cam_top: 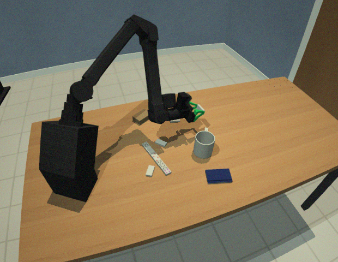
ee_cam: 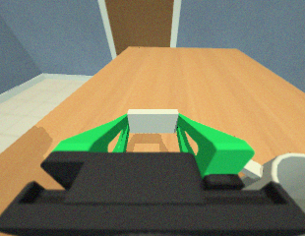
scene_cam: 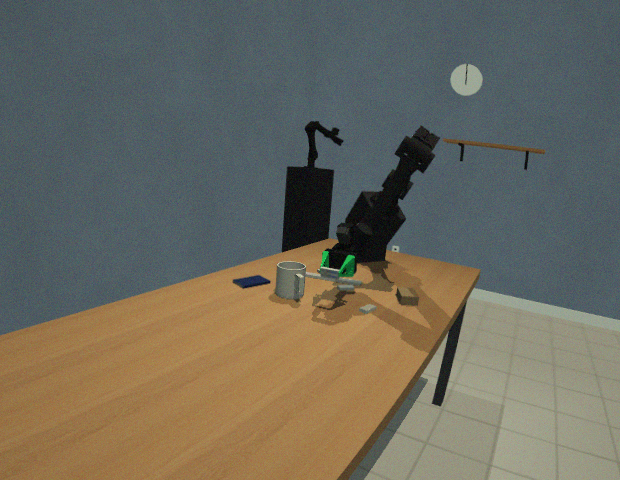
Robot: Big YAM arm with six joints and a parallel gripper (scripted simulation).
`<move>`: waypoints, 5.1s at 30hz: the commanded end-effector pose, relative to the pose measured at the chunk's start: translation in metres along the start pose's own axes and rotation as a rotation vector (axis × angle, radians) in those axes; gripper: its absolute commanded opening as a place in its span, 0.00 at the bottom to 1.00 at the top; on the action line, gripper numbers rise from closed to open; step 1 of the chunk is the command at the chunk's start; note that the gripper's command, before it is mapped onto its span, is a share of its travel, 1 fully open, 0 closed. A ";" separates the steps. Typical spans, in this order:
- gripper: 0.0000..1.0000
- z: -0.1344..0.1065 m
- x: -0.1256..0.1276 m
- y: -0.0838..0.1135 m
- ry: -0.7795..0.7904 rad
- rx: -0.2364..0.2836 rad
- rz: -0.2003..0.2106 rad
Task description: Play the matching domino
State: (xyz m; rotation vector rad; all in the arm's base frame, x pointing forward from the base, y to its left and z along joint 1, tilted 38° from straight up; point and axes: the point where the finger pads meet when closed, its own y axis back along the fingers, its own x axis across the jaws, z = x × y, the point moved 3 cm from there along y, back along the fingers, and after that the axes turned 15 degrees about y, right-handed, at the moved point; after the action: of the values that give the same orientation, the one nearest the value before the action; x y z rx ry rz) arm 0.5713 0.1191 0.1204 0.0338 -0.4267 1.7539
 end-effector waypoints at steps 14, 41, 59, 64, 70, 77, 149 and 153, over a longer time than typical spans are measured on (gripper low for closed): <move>0.53 0.008 -0.001 -0.006 -0.004 -0.010 -0.002; 0.53 -0.020 0.006 -0.003 0.005 0.018 0.002; 0.53 -0.045 0.012 0.001 0.011 0.012 0.000; 0.53 -0.045 0.012 0.001 0.011 0.012 0.000; 0.53 -0.056 0.013 0.003 0.006 0.035 -0.003; 0.53 -0.062 0.014 0.003 0.011 0.012 0.000; 0.53 -0.090 0.021 0.009 0.011 0.013 0.000; 0.53 -0.090 0.022 0.008 0.005 0.073 -0.011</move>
State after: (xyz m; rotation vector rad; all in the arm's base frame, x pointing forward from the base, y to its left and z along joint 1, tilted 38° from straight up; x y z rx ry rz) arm 0.5766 0.1687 0.0371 0.1090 -0.3304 1.7610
